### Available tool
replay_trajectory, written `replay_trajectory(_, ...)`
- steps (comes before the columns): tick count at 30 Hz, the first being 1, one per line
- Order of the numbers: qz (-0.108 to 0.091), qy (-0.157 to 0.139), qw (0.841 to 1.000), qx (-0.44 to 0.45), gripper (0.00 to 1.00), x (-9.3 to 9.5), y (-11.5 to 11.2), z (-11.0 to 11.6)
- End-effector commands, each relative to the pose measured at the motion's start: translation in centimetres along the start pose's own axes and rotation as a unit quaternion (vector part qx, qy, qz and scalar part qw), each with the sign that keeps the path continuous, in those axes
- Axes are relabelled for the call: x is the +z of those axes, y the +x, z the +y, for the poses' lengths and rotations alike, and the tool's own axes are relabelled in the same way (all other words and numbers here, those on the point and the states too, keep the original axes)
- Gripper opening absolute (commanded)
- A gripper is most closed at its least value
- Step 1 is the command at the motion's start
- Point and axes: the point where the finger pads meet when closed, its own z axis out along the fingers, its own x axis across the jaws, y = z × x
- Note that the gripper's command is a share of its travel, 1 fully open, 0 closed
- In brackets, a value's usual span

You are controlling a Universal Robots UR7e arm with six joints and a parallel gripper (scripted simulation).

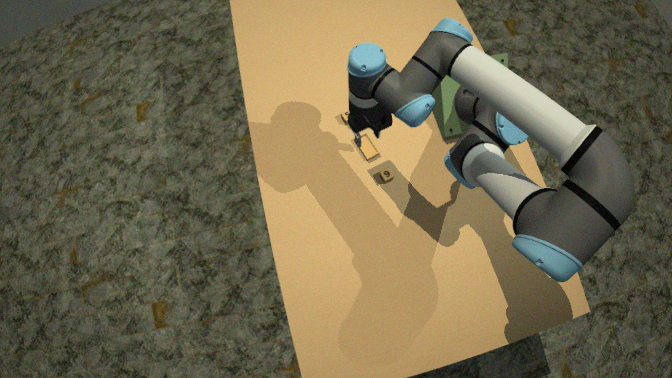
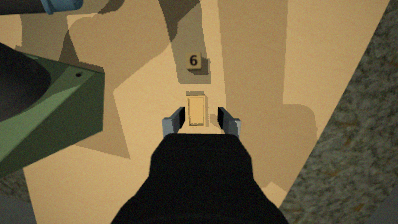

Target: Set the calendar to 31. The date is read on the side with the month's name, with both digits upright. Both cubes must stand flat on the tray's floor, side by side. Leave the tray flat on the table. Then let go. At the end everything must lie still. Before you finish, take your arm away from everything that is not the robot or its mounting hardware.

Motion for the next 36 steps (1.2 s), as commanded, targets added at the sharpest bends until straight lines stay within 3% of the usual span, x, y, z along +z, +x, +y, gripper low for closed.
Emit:
replay_trajectory(1,0.001,-0.003,0.997,0.079,1.0,-0.2,0.3,1.3)
replay_trajectory(13,0.001,-0.002,0.981,0.195,1.0,-0.1,0.4,3.2)
replay_trajectory(27,0.002,-0.001,0.927,0.375,1.0,0.2,0.5,6.3)
replay_trajectory(30,0.002,-0.001,0.924,0.382,1.0,0.2,0.5,6.5)
replay_trajectory(36,0.002,-0.001,0.887,0.463,1.0,0.4,0.3,8.0)
